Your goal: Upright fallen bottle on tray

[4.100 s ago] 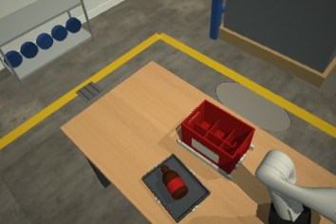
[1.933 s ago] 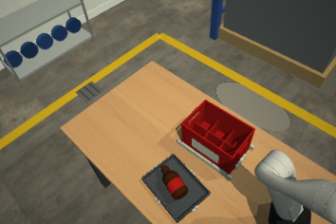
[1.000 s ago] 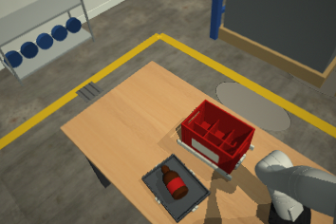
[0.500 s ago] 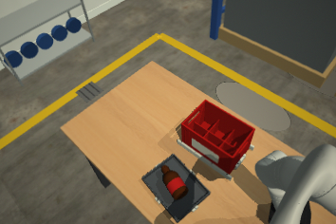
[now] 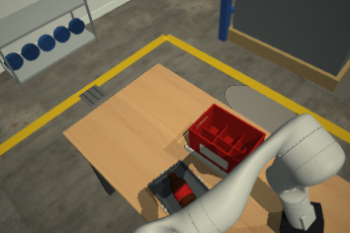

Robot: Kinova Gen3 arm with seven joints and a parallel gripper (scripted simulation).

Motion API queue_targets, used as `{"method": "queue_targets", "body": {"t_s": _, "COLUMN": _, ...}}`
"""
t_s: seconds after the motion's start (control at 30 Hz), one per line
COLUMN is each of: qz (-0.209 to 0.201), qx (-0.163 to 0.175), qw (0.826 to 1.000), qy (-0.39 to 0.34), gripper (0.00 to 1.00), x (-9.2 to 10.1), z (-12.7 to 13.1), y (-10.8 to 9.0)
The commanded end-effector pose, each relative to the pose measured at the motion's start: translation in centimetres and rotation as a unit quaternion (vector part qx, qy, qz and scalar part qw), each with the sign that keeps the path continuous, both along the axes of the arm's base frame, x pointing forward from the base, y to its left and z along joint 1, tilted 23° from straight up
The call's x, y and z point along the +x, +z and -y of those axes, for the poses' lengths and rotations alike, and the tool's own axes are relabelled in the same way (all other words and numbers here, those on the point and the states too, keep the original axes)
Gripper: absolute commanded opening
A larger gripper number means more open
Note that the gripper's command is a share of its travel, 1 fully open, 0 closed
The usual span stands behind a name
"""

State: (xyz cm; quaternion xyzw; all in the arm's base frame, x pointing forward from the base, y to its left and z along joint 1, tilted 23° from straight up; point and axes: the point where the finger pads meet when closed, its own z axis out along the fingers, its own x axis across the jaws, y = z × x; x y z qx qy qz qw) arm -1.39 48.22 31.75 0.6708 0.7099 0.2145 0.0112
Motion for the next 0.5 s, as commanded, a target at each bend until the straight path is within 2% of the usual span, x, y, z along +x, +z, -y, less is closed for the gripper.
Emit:
{"method": "queue_targets", "body": {"t_s": 0.0, "qz": -0.005, "qx": 0.012, "qw": 1.000, "qy": -0.012, "gripper": 1.00, "x": 4.8, "z": 0.6, "y": 1.6}}
{"method": "queue_targets", "body": {"t_s": 0.03, "qz": -0.002, "qx": 0.015, "qw": 1.000, "qy": -0.018, "gripper": 1.00, "x": 7.1, "z": 1.1, "y": 2.0}}
{"method": "queue_targets", "body": {"t_s": 0.07, "qz": -0.001, "qx": 0.016, "qw": 1.000, "qy": -0.020, "gripper": 1.00, "x": 8.0, "z": 1.4, "y": 2.2}}
{"method": "queue_targets", "body": {"t_s": 0.1, "qz": -0.001, "qx": 0.016, "qw": 1.000, "qy": -0.020, "gripper": 1.00, "x": 8.0, "z": 1.4, "y": 2.2}}
{"method": "queue_targets", "body": {"t_s": 0.13, "qz": 0.002, "qx": 0.020, "qw": 0.999, "qy": -0.028, "gripper": 1.00, "x": 11.1, "z": 2.3, "y": 2.7}}
{"method": "queue_targets", "body": {"t_s": 0.2, "qz": 0.002, "qx": 0.020, "qw": 0.999, "qy": -0.028, "gripper": 1.00, "x": 11.1, "z": 2.3, "y": 2.7}}
{"method": "queue_targets", "body": {"t_s": 0.23, "qz": 0.005, "qx": 0.022, "qw": 0.999, "qy": -0.036, "gripper": 1.00, "x": 14.1, "z": 3.4, "y": 3.0}}
{"method": "queue_targets", "body": {"t_s": 0.4, "qz": 0.005, "qx": 0.022, "qw": 0.999, "qy": -0.036, "gripper": 1.00, "x": 14.1, "z": 3.4, "y": 3.0}}
{"method": "queue_targets", "body": {"t_s": 0.43, "qz": 0.008, "qx": 0.023, "qw": 0.999, "qy": -0.043, "gripper": 1.00, "x": 16.9, "z": 4.6, "y": 3.2}}
{"method": "queue_targets", "body": {"t_s": 0.47, "qz": 0.008, "qx": 0.023, "qw": 0.999, "qy": -0.043, "gripper": 1.00, "x": 16.9, "z": 4.6, "y": 3.2}}
